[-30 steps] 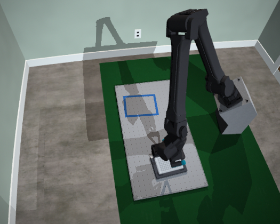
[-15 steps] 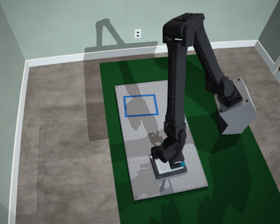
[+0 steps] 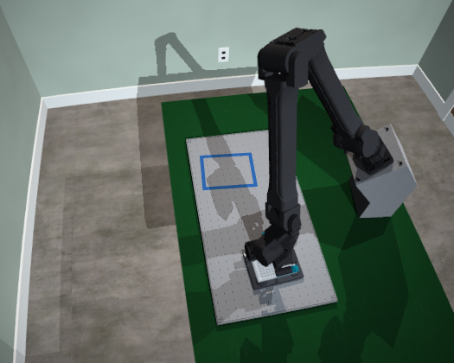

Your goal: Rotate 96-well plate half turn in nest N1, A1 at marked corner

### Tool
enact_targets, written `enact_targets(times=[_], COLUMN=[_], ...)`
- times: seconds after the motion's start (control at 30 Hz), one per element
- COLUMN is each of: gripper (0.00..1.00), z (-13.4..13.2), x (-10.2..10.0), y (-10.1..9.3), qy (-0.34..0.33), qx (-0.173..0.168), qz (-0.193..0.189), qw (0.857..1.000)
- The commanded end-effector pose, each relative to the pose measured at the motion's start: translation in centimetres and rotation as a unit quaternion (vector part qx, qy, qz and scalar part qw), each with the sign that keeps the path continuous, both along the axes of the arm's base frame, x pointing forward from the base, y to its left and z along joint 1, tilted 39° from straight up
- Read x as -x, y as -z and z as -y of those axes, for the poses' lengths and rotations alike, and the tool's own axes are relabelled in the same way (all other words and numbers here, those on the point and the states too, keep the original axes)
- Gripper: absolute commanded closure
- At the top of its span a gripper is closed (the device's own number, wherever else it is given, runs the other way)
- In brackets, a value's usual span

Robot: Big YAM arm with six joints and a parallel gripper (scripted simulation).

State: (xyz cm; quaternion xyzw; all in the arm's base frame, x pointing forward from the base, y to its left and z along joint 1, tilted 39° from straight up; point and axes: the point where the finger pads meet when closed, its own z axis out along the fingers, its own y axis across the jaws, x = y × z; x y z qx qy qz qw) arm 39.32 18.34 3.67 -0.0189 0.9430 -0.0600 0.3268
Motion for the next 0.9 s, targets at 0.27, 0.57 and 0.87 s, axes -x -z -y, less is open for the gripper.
enact_targets(times=[0.27,0.57,0.87], gripper=[0.00,0.00,0.00], z=[-0.2,0.0,0.2], x=[-2.3,-3.0,-3.0], y=[0.6,1.6,2.0], qy=[-0.001,-0.001,0.000], qx=[-0.006,-0.005,-0.004], qz=[0.013,0.012,0.010], qw=[1.000,1.000,1.000])
